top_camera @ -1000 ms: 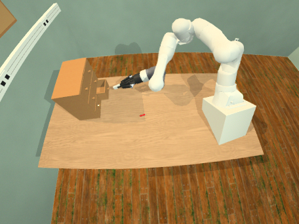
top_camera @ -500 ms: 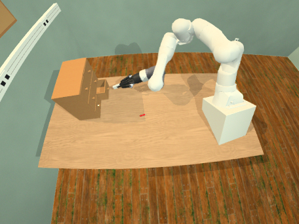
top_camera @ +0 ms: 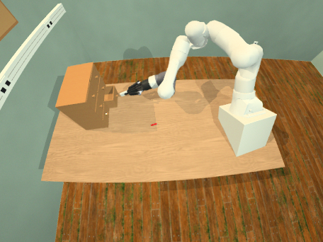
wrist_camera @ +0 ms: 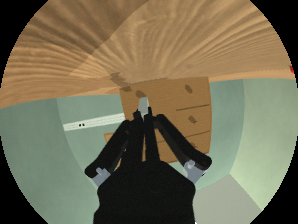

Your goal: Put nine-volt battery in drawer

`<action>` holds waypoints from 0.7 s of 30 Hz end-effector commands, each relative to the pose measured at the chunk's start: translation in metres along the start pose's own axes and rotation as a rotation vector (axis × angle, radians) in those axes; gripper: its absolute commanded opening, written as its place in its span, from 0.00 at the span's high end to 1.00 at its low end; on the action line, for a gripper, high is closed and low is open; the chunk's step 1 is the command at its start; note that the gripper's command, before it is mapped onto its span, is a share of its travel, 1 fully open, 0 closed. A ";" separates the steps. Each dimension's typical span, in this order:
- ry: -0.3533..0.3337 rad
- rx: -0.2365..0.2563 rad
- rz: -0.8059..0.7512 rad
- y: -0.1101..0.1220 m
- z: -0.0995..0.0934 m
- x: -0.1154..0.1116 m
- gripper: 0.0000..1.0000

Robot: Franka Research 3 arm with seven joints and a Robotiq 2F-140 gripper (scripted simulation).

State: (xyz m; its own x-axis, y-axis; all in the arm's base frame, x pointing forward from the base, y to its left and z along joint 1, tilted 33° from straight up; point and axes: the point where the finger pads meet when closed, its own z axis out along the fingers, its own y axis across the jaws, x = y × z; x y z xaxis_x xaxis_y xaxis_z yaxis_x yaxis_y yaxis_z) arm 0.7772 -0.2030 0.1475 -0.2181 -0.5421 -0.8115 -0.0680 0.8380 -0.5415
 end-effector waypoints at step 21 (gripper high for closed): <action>0.003 -0.004 0.002 0.002 0.036 -0.012 0.90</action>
State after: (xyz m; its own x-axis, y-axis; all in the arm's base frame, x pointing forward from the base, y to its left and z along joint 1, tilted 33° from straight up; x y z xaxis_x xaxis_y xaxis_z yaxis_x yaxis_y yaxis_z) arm 0.8090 -0.1996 0.1506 -0.2165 -0.5416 -0.8123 -0.0650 0.8382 -0.5415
